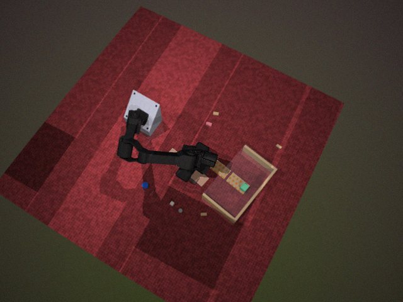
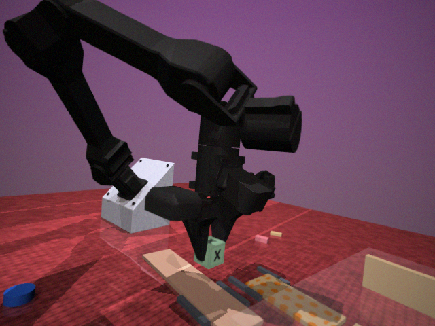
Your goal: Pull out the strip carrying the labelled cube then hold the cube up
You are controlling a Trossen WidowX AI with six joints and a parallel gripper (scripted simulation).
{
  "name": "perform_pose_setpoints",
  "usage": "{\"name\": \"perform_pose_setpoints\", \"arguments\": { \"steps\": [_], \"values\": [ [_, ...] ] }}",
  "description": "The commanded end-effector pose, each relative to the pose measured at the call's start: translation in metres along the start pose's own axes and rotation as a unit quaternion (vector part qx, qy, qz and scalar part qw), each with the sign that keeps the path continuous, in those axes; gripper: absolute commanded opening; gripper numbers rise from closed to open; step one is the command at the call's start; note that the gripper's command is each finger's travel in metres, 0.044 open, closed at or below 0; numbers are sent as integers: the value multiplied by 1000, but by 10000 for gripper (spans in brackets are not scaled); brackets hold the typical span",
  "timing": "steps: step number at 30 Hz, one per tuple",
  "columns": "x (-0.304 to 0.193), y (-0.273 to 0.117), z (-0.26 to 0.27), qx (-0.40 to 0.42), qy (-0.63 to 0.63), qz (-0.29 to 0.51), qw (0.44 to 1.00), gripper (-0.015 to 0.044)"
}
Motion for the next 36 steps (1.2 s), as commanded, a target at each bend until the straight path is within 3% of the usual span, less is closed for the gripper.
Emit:
{"name": "perform_pose_setpoints", "arguments": {
  "steps": [1,10,20,36],
  "values": [
    [-14,-1,6,0,2,0,1000,0],
    [-45,0,19,0,1,0,1000,0],
    [-45,-35,19,1,1,0,1000,0],
    [-45,-36,19,1,1,0,1000,0]
  ]
}}
Point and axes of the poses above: the point midway between the two fingers, 35 mm back from their tips, its own y axis out along the fingers, its own z axis across the jaws, x = y × z, the point moved 1 cm from there along -y, back along the fingers, and after that the axes turned 11 degrees about -y, right-handed, at the moved point
